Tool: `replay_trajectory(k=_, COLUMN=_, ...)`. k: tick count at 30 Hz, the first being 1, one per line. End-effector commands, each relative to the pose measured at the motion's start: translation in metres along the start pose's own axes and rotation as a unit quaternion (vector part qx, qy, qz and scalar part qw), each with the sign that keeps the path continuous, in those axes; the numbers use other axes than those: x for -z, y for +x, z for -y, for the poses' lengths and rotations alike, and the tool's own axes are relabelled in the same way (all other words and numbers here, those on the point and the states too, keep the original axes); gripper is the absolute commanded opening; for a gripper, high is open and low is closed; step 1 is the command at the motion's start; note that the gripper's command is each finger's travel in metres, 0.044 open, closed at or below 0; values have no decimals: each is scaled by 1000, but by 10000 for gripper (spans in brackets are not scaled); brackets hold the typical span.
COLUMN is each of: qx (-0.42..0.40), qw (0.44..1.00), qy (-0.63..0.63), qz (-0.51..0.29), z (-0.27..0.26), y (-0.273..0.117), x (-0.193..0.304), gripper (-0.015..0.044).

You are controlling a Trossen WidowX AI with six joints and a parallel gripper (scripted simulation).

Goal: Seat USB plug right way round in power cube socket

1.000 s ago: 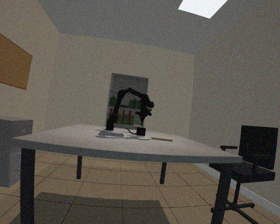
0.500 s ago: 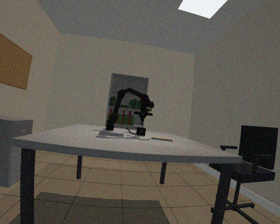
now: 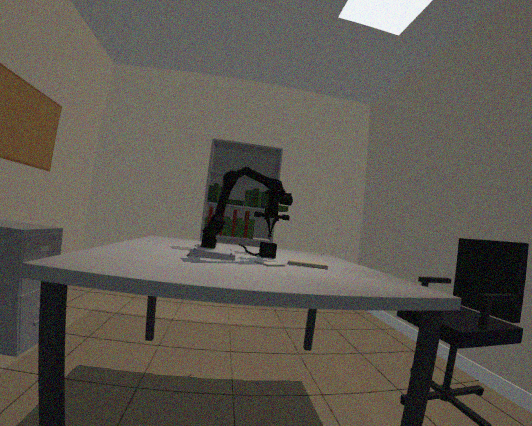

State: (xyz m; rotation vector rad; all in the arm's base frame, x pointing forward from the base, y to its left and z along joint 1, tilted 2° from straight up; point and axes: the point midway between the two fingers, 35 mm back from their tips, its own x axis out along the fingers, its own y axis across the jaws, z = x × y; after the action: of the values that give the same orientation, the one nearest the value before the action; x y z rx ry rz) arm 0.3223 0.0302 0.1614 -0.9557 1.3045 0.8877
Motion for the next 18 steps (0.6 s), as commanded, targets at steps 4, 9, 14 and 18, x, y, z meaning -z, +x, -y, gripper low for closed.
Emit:
replay_trajectory(k=4, qx=0, qw=995, qy=-102, qz=0, z=0, y=0, x=0, gripper=0)
replay_trajectory(k=9, qx=0, qw=992, qy=-122, qz=0, z=0, y=0, x=0, gripper=0)
replay_trajectory(k=14, qx=0, qw=992, qy=-122, qz=0, z=0, y=0, x=0, gripper=0)
replay_trajectory(k=18, qx=0, qw=992, qy=-122, qz=0, z=0, y=0, x=0, gripper=0)
